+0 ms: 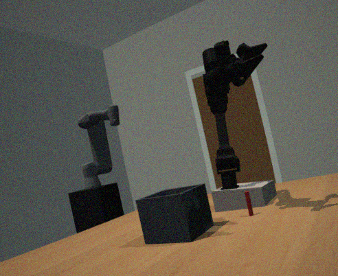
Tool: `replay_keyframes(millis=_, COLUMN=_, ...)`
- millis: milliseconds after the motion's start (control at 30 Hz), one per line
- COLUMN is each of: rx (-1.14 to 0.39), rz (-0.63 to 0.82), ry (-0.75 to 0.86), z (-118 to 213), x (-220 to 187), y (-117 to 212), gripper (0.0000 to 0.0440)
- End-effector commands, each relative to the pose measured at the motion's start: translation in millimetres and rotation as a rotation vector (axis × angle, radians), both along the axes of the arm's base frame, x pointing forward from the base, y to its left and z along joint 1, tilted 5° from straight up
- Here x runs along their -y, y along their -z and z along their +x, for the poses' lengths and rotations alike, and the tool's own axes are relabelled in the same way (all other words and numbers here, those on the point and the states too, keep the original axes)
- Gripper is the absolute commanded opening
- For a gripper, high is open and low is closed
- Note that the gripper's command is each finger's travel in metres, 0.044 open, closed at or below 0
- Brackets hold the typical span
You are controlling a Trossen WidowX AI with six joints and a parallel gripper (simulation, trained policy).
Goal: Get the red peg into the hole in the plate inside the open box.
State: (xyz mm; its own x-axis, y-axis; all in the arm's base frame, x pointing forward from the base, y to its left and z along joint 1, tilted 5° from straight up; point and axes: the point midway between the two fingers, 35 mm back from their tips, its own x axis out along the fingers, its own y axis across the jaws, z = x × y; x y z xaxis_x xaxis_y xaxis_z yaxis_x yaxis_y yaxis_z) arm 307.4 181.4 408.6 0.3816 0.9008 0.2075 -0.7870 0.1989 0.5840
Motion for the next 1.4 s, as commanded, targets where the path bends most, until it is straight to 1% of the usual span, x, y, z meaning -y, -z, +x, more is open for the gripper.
replay_keyframes(millis=0, rx=-0.025, rz=-0.003, ry=0.021, z=5, x=2, y=3, gripper=0.0416)
replay_keyframes(millis=67, rx=-0.082, rz=-0.008, ry=0.059, z=13, x=8, y=8, gripper=0.0440)
replay_keyframes(millis=300, rx=-0.291, rz=-0.007, ry=0.185, z=30, x=29, y=17, gripper=0.0440)
replay_keyframes(millis=533, rx=-0.463, rz=-0.004, ry=0.316, z=32, x=56, y=26, gripper=0.0440)
replay_keyframes(millis=900, rx=-0.674, rz=-0.013, ry=0.510, z=20, x=99, y=47, gripper=0.0440)
replay_keyframes(millis=1167, rx=-0.858, rz=-0.015, ry=0.622, z=3, x=122, y=73, gripper=0.0440)
replay_keyframes(millis=1367, rx=-1.024, rz=-0.008, ry=0.681, z=-13, x=132, y=95, gripper=0.0440)
